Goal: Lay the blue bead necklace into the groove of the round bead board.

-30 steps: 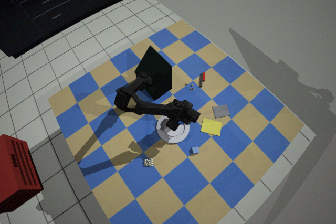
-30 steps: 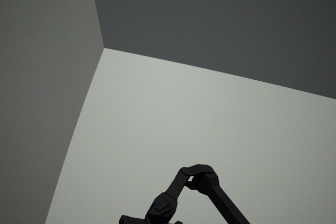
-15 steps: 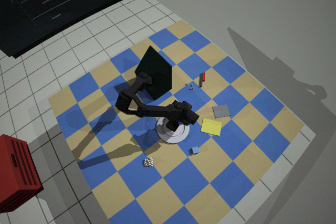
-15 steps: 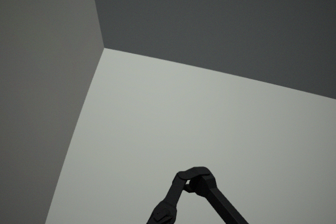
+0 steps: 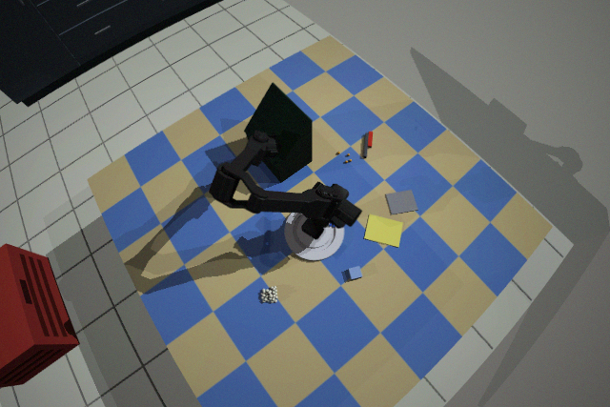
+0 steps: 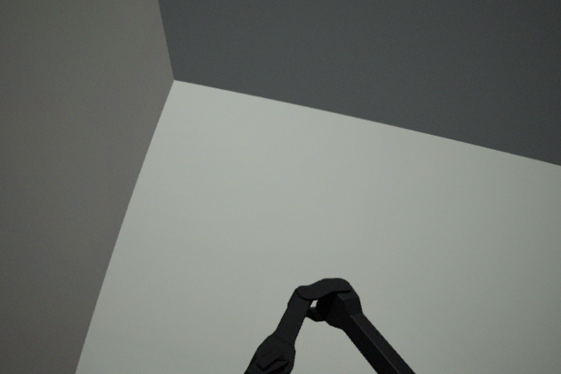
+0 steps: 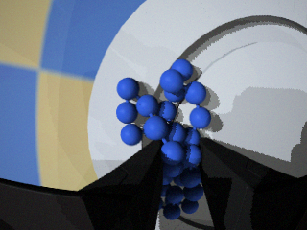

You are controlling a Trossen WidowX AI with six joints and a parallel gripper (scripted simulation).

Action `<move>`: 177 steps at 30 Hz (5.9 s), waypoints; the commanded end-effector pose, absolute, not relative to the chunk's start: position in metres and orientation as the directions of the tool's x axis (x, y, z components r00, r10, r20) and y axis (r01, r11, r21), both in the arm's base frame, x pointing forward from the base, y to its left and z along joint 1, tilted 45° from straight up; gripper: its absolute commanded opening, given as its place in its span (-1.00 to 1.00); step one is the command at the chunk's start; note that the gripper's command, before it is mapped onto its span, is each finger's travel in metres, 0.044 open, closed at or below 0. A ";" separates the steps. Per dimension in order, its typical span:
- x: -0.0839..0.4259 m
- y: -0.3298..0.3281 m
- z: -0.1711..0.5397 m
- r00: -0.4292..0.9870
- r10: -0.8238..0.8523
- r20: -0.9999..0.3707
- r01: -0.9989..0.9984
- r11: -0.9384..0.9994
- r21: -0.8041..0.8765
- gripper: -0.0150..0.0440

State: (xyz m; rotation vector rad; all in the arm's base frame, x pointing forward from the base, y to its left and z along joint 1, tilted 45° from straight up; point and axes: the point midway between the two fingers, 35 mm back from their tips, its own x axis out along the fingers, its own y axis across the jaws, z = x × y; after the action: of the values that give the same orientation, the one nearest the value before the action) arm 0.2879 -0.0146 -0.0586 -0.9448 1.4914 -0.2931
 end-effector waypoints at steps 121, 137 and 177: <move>0.285 -0.001 -0.018 0.125 -0.698 -0.705 0.161 0.715 -0.680 0.80; 0.288 -0.009 -0.027 0.129 -0.697 -0.705 0.165 0.716 -0.678 0.80; 0.291 -0.028 -0.045 0.123 -0.697 -0.706 0.169 0.716 -0.678 -0.47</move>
State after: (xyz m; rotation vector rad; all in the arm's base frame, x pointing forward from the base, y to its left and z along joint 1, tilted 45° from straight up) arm 0.2903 -0.0277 -0.0444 -0.4998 1.3048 -0.6690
